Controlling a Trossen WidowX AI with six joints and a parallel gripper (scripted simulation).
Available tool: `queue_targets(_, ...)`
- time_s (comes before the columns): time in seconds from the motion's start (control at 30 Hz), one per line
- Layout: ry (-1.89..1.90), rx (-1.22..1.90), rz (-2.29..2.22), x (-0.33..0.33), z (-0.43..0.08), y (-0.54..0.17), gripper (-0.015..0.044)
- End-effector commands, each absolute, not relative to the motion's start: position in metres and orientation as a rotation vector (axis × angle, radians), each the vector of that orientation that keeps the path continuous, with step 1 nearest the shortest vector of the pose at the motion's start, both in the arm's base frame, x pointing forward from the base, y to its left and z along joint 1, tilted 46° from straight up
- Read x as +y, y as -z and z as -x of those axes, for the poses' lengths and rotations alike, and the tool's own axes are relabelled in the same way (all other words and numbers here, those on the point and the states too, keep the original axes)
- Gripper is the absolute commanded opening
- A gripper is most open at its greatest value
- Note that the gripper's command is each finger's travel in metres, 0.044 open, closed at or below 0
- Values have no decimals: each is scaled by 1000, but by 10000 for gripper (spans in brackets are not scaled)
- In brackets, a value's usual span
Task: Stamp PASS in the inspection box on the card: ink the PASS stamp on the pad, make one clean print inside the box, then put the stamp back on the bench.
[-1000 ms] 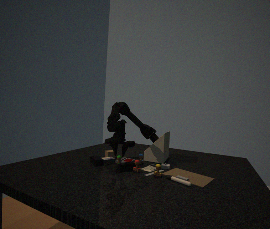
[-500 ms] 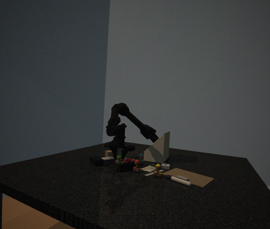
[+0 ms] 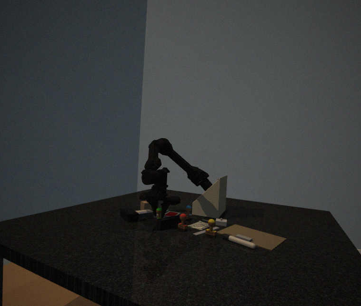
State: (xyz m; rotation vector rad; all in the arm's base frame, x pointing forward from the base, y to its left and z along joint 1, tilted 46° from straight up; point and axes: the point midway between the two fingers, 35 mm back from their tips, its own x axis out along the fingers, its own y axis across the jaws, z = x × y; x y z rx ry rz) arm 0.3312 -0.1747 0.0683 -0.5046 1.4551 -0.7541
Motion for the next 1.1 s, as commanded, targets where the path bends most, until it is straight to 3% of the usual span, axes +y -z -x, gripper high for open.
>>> queue_targets(0.0,755,1454,504,-175,-331,-69,136)
queue_targets(0.23,755,1454,504,-175,-331,-69,89)
queue_targets(0.37,755,1454,504,-174,-332,-70,0)
queue_targets(1.07,755,1453,505,-166,-333,-76,0)
